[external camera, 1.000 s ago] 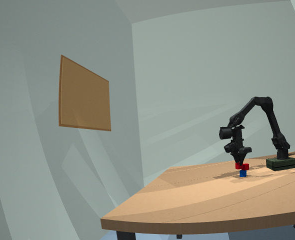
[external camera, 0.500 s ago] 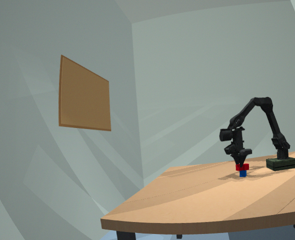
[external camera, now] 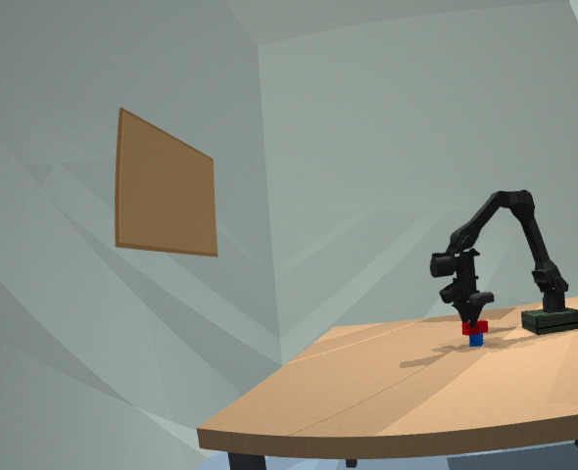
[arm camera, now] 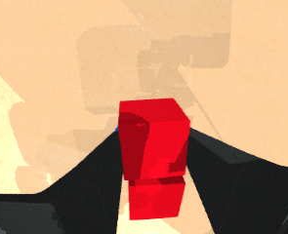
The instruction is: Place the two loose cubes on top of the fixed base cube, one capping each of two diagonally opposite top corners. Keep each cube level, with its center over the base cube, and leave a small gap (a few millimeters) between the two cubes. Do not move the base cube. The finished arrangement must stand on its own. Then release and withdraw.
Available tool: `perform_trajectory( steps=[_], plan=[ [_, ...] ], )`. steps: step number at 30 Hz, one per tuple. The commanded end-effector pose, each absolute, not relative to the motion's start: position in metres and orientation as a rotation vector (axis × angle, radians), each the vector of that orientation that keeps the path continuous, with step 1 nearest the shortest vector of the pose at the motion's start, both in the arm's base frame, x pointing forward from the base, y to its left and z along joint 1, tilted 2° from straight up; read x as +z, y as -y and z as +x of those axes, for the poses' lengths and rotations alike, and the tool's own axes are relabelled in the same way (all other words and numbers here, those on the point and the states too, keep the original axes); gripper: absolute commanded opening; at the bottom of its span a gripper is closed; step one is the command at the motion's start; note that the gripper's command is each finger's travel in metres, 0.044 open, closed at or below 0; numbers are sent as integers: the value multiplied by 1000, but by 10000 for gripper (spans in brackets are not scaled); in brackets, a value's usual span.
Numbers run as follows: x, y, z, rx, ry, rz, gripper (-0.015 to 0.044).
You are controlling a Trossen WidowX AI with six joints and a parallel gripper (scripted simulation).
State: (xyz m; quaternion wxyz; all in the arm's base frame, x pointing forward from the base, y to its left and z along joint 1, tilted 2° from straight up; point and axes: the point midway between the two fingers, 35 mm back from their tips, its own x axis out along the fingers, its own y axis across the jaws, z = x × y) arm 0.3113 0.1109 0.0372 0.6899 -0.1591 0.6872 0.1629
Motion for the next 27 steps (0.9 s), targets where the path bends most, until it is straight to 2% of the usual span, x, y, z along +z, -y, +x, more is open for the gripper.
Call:
perform_trajectory(
  steps=[1,4,8,27],
  plan=[
    [36,-111,310,368,-1539,-360,105],
    [36,-111,310,368,-1539,-360,105],
    [36,-111,310,368,-1539,-360,205],
    [60,-111,311,364,-1537,-356,205]
  ],
)
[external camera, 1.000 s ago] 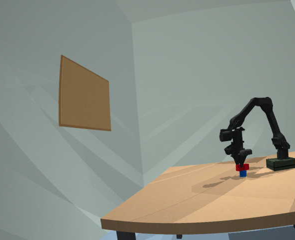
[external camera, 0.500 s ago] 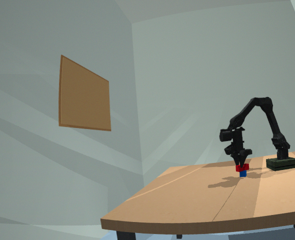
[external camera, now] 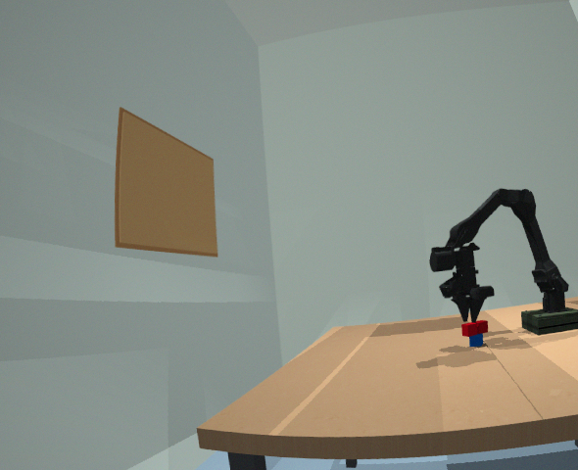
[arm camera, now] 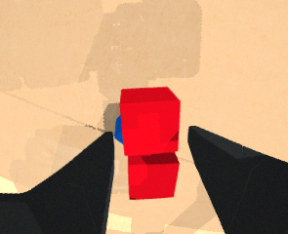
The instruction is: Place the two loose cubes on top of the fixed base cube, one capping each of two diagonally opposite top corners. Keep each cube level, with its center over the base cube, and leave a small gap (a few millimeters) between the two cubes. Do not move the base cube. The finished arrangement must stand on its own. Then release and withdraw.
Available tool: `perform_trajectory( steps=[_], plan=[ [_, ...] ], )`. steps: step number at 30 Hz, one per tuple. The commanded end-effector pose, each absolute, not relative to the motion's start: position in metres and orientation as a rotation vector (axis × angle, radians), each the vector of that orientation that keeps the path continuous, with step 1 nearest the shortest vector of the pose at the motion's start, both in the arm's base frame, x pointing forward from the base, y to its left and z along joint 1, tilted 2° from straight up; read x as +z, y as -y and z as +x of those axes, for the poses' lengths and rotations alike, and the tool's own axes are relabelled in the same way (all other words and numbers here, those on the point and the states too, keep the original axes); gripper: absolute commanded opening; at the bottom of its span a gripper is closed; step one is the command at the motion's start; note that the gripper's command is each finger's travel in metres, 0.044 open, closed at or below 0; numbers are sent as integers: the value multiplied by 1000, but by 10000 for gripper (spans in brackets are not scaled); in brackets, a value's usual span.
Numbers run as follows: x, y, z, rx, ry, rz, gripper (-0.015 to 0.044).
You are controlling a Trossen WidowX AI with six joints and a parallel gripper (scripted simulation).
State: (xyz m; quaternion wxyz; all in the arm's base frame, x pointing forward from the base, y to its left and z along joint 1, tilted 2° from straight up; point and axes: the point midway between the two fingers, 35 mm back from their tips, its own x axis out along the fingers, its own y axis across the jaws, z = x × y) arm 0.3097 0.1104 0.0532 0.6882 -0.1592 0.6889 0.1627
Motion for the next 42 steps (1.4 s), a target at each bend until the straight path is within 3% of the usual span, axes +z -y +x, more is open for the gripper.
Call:
perform_trajectory(
  steps=[1,34,42],
  plan=[
    [61,-111,311,364,-1537,-356,205],
    [101,-111,311,364,-1537,-356,205],
    [107,-110,310,364,-1540,-356,400]
  ],
)
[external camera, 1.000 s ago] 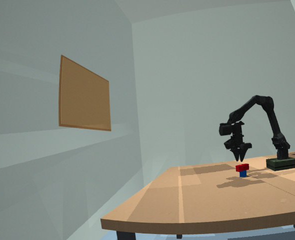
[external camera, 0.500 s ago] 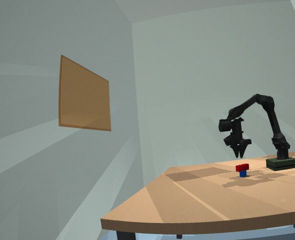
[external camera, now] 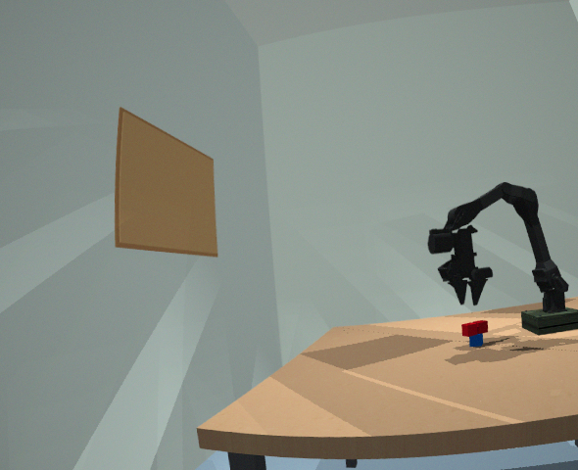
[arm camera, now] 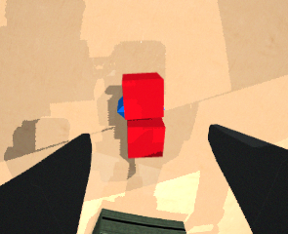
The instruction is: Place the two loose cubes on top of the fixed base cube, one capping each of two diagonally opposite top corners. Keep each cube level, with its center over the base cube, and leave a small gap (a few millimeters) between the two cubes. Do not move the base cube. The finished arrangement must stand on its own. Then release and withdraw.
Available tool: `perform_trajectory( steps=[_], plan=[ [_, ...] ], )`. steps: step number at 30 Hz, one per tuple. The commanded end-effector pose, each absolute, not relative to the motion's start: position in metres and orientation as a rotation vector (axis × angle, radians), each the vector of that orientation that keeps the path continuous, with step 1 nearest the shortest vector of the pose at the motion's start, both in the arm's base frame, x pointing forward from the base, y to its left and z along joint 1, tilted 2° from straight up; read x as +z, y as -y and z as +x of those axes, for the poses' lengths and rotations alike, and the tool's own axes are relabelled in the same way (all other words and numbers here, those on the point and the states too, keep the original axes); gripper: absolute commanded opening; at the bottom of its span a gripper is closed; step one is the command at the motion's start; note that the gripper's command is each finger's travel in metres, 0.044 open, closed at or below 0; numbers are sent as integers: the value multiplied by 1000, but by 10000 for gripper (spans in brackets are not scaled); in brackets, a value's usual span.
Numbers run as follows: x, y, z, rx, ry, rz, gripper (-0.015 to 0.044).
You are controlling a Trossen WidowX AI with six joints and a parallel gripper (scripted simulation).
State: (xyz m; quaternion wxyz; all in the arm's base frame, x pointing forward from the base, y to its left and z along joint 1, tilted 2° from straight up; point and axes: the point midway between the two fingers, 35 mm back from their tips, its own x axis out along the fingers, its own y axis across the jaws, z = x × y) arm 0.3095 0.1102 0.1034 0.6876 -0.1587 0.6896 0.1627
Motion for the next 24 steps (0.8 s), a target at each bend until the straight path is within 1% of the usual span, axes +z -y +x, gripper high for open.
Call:
perform_trajectory(
  steps=[1,3,5,10,12,24],
  plan=[
    [107,-110,310,364,-1540,-356,400],
    [104,-113,308,364,-1543,-355,400],
    [105,-132,299,366,-1543,-354,400],
    [107,-197,251,371,-1546,-349,400],
    [108,-212,236,372,-1547,-348,400],
    [108,-214,234,373,-1547,-347,400]
  ],
)
